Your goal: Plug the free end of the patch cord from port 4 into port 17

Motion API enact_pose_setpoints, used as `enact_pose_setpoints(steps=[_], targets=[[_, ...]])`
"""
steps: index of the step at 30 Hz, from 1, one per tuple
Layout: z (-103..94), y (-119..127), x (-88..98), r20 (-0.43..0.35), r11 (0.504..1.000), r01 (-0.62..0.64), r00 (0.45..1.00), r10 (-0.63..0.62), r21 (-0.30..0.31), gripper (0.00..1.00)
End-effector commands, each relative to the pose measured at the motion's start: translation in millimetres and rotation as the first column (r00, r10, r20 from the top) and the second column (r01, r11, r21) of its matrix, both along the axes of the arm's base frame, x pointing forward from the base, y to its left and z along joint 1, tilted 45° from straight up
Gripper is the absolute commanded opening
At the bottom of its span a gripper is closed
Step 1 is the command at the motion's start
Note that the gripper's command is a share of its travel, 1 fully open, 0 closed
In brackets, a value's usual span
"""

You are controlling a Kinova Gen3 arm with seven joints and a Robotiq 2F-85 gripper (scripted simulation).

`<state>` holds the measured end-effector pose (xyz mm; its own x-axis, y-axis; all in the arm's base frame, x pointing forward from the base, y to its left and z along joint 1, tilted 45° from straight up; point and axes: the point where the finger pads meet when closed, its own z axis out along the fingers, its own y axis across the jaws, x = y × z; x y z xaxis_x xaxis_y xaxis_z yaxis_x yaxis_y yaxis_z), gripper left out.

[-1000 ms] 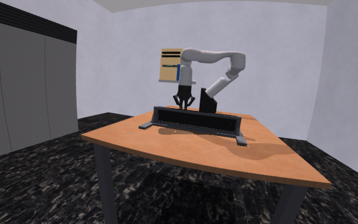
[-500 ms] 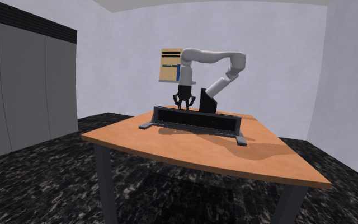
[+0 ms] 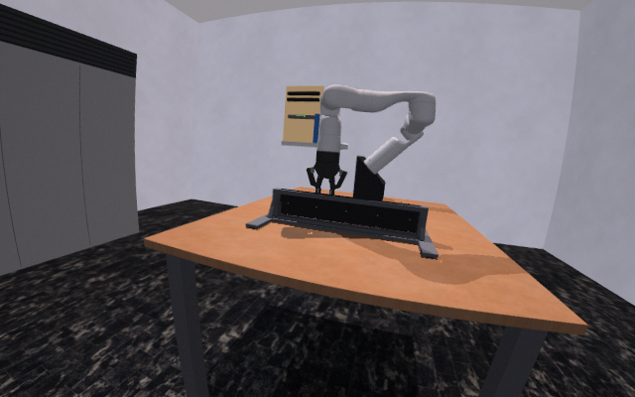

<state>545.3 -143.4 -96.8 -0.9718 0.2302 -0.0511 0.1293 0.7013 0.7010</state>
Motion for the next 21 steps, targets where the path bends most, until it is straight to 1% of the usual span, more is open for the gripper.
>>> enact_pose_setpoints(steps=[1,21], targets=[[1.0,-0.1,-0.5,0.0,1.0,0.0,1.0,0.0,-0.002,0.37],[1.4,-1.1,-1.4,-0.008,1.0,0.007,1.0,-0.007,-0.002,0.37]])
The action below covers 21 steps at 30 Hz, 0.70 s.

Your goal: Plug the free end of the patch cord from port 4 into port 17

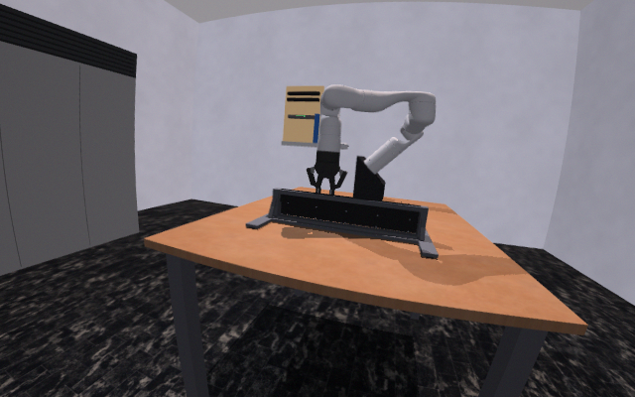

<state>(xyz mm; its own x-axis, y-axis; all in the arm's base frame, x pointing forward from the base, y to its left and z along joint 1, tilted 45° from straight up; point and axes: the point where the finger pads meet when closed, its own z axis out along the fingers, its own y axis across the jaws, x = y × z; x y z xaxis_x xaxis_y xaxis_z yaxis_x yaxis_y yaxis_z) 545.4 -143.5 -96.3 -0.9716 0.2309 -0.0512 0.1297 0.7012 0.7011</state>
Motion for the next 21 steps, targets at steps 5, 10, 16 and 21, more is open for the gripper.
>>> enact_pose_setpoints(steps=[5,10,16,21], targets=[[1.0,-1.2,-1.7,-0.01,1.0,0.007,1.0,-0.007,-0.002,0.37],[1.0,-1.5,-2.0,-0.011,1.0,0.007,1.0,-0.007,-0.002,0.37],[1.0,-1.6,-2.2,-0.012,1.0,0.007,1.0,-0.007,-0.002,0.37],[1.7,-2.2,-2.4,-0.012,1.0,0.007,1.0,-0.007,-0.002,0.37]])
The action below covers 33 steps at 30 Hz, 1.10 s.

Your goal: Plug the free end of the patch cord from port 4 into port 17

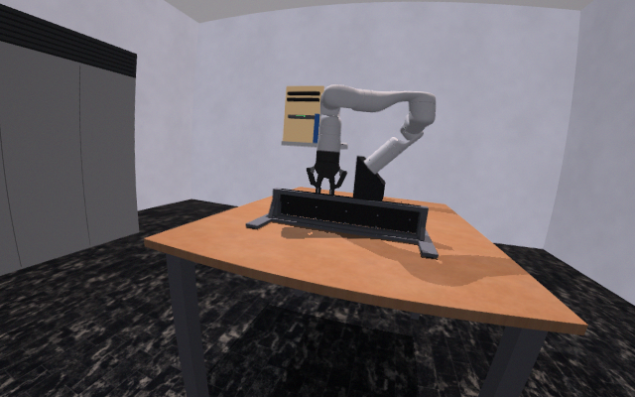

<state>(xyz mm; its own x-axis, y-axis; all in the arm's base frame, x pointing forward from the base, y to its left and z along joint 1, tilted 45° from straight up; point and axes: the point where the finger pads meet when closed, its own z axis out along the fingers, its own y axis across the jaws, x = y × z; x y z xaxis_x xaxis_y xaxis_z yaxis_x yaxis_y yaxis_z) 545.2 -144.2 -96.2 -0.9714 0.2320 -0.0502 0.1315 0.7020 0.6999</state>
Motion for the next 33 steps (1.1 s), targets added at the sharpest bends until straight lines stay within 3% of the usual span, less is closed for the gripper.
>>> enact_pose_setpoints(steps=[1,12,33], targets=[[2.0,-1.9,-2.3,-0.011,1.0,0.006,1.0,-0.006,-0.001,0.37],[13.5,-12.1,-3.9,-0.007,1.0,0.002,1.0,-0.002,-0.002,0.37],[53.0,-49.3,-14.6,-0.006,1.0,0.0,1.0,0.0,-0.002,0.37]])
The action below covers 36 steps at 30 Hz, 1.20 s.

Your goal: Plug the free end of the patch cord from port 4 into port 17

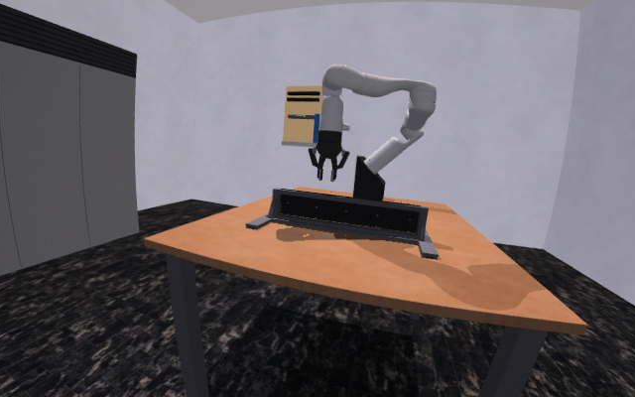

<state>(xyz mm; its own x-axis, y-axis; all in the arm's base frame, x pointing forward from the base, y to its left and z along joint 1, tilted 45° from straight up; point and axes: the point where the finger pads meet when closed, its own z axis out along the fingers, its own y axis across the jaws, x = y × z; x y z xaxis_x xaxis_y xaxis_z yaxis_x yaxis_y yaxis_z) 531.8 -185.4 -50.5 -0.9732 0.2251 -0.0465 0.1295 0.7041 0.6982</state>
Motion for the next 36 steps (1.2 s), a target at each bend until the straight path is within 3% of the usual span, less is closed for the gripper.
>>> enact_pose_setpoints(steps=[1,26,27,36], targets=[[8.5,-9.3,-1.6,-0.001,1.0,0.006,1.0,-0.006,-0.001,0.37],[13.7,-15.7,-3.9,-0.002,1.0,0.01,1.0,-0.01,0.002,0.37],[13.7,-15.8,-4.0,-0.002,1.0,0.01,1.0,-0.01,0.002,0.0],[13.9,-16.1,-4.1,-0.002,1.0,0.011,1.0,-0.011,0.002,0.0]])
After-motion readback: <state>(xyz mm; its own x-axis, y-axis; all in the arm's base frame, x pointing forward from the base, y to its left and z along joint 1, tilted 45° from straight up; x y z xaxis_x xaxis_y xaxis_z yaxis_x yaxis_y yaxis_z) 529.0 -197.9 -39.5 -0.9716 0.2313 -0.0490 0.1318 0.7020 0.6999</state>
